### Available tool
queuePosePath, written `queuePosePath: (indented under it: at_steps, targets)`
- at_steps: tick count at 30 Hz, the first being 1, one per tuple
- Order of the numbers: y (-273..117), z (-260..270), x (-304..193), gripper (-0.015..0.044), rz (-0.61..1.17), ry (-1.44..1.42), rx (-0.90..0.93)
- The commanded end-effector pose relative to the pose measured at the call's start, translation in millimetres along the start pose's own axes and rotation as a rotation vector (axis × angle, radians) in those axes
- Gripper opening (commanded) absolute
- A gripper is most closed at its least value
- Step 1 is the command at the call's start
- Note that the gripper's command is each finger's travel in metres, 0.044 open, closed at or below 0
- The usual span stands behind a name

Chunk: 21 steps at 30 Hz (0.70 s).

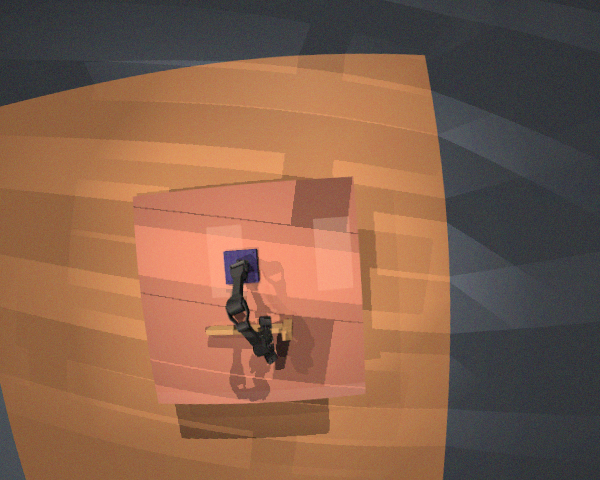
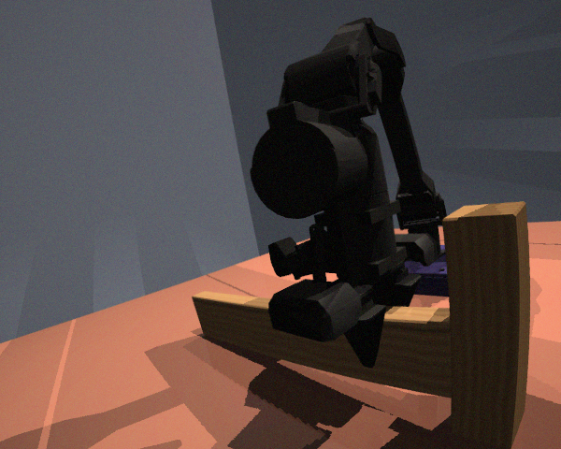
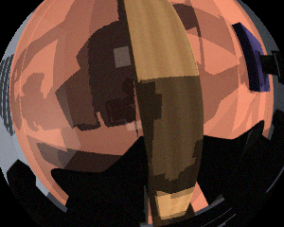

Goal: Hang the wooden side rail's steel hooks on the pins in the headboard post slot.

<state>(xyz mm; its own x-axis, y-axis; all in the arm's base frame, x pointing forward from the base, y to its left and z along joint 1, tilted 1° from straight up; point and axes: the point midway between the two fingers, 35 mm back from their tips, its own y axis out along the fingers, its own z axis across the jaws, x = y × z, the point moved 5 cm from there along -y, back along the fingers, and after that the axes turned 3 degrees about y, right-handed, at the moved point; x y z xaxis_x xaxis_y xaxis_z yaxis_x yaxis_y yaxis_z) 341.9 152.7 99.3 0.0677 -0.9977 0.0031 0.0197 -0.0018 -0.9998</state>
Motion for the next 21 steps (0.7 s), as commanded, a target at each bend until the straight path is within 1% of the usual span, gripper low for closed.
queuePosePath:
  at_steps: [1, 21]
  targets:
    - [-0.3, 1.0, -0.9, 0.0000, 0.005, -0.002, 0.006]
    - [3.1, 1.0, -0.9, 0.0000, 0.005, -0.002, 0.006]
